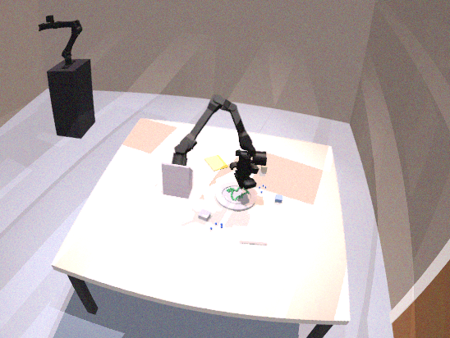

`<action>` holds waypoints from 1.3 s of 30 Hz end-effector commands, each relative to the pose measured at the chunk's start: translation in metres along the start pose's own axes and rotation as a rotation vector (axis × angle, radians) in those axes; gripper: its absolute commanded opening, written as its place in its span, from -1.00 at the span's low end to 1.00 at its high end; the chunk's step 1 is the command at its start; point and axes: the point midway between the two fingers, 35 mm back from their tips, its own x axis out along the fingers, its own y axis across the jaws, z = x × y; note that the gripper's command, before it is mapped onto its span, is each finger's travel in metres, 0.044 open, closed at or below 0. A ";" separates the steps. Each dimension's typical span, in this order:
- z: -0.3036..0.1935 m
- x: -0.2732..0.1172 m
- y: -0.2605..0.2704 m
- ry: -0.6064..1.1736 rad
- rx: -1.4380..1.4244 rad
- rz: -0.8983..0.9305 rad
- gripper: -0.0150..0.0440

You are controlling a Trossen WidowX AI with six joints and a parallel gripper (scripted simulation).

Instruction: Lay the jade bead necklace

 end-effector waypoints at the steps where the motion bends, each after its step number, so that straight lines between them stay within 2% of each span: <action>1: 0.000 0.000 0.000 0.000 0.000 0.000 -0.49; 31: 0.002 0.001 0.010 0.005 0.009 -0.001 -0.49; 39: 0.005 -0.002 0.009 -0.002 0.001 0.000 0.22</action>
